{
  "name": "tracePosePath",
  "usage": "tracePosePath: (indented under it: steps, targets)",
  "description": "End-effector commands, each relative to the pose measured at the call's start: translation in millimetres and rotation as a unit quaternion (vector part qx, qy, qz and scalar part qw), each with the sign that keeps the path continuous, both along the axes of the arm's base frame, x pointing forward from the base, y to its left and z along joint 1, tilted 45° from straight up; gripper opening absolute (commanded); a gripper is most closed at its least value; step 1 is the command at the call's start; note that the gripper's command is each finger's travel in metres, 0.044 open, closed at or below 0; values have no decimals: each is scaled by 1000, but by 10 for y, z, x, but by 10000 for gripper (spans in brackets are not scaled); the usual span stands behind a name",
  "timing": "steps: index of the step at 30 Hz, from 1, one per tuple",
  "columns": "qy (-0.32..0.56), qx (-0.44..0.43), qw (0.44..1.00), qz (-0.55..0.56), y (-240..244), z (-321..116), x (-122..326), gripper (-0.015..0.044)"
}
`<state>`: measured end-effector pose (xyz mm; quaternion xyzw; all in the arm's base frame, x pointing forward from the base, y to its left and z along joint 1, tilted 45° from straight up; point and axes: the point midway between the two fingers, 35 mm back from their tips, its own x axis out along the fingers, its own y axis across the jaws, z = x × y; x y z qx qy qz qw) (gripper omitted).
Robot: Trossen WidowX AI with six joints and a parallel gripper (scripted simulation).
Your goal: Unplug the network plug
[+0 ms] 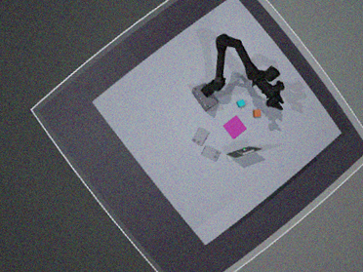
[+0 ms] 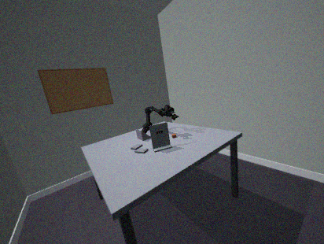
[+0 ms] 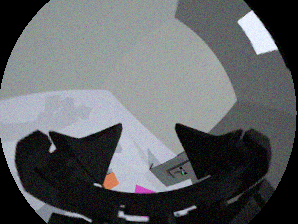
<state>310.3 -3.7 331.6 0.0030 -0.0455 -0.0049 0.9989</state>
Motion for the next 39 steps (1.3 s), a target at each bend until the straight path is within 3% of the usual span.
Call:
tracePosePath:
  steps: [1, 10, 28, 39]
  targets:
    - [2, -2, 1000, -2, -7, -16, 6, 374]
    - [88, -105, 986, -91, -350, -812, 167, 156]
    - [316, -327, 867, -206, -1003, -2381, -292, 156]
    - [325, -335, 860, -207, -1048, -2431, -266, 156]
